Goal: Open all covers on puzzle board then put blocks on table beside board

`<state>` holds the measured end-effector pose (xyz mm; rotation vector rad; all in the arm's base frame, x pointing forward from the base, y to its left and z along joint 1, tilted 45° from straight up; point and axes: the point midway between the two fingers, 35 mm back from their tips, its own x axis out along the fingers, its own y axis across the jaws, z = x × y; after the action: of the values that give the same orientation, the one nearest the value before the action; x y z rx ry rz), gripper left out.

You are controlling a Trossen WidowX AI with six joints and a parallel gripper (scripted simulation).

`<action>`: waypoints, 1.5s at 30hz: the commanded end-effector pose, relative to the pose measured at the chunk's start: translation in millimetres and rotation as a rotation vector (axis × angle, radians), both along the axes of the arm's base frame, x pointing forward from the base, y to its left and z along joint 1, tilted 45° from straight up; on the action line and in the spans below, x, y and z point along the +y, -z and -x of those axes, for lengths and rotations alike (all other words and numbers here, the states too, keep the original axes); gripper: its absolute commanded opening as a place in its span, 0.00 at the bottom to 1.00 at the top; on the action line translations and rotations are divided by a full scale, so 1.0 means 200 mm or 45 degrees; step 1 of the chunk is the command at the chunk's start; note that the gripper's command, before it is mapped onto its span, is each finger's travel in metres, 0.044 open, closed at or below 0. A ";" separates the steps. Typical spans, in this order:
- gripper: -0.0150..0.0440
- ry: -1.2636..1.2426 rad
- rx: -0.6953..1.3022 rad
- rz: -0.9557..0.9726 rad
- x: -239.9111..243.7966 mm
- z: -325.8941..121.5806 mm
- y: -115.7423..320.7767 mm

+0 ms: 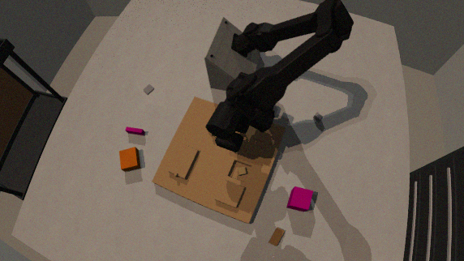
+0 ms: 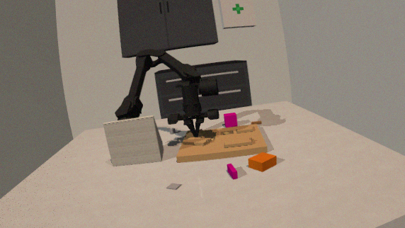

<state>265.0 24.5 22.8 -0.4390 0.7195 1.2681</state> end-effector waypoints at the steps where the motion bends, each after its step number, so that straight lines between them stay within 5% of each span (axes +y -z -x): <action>1: 0.25 -0.003 -0.001 0.005 -0.01 0.03 0.01; 45: 0.25 -0.003 0.001 0.009 -0.12 0.18 0.06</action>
<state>226.9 5.0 6.6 -0.4330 0.7261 1.2704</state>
